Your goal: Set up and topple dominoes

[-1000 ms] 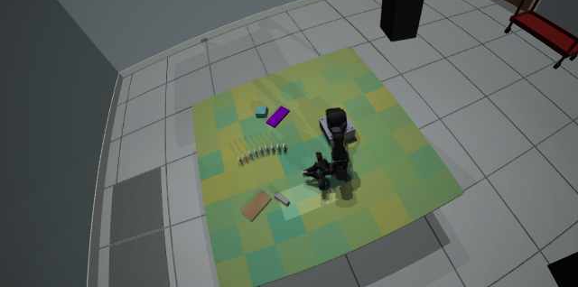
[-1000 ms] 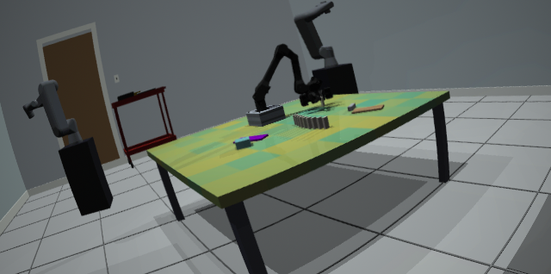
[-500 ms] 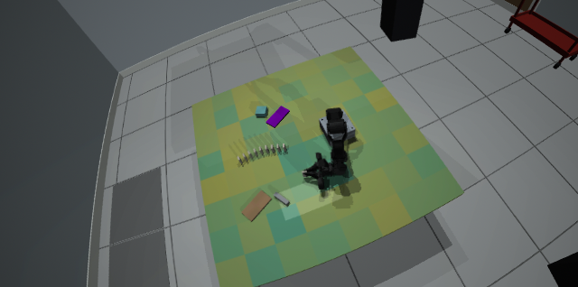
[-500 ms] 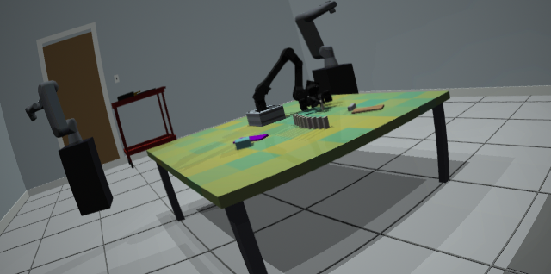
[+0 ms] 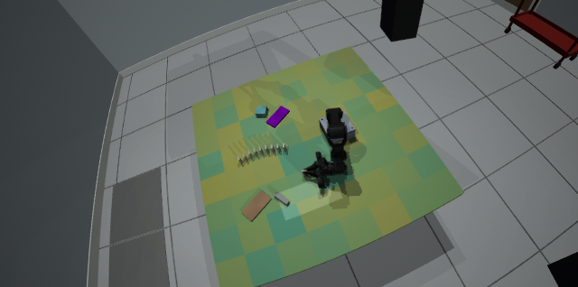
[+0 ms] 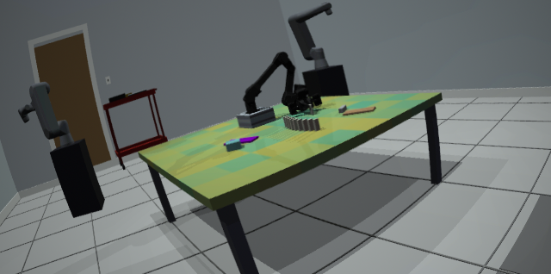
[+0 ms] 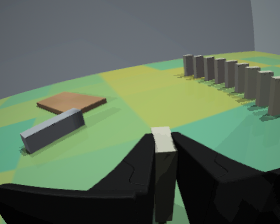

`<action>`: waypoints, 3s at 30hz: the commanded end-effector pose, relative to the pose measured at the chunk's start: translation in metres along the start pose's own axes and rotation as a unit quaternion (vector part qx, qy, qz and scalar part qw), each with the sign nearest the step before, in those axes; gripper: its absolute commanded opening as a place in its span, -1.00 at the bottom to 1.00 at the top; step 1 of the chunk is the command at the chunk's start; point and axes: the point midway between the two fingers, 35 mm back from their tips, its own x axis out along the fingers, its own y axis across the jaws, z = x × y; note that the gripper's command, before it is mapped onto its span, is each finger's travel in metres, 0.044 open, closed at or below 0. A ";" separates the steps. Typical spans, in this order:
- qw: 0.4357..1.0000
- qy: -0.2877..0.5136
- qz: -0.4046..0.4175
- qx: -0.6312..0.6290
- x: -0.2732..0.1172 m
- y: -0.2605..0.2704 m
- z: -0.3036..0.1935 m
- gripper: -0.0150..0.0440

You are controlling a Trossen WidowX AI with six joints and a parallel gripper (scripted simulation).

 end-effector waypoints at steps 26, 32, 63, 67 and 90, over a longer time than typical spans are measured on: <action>1.000 0.000 0.000 -0.003 -0.002 0.003 0.048 1.00; 0.996 0.038 0.034 -0.076 0.014 0.026 0.039 1.00; 0.605 0.417 0.406 -0.543 0.056 0.050 0.062 1.00; 0.574 0.444 0.419 -0.546 0.048 0.038 0.066 1.00; 0.493 0.506 0.469 -0.530 0.025 0.012 0.090 1.00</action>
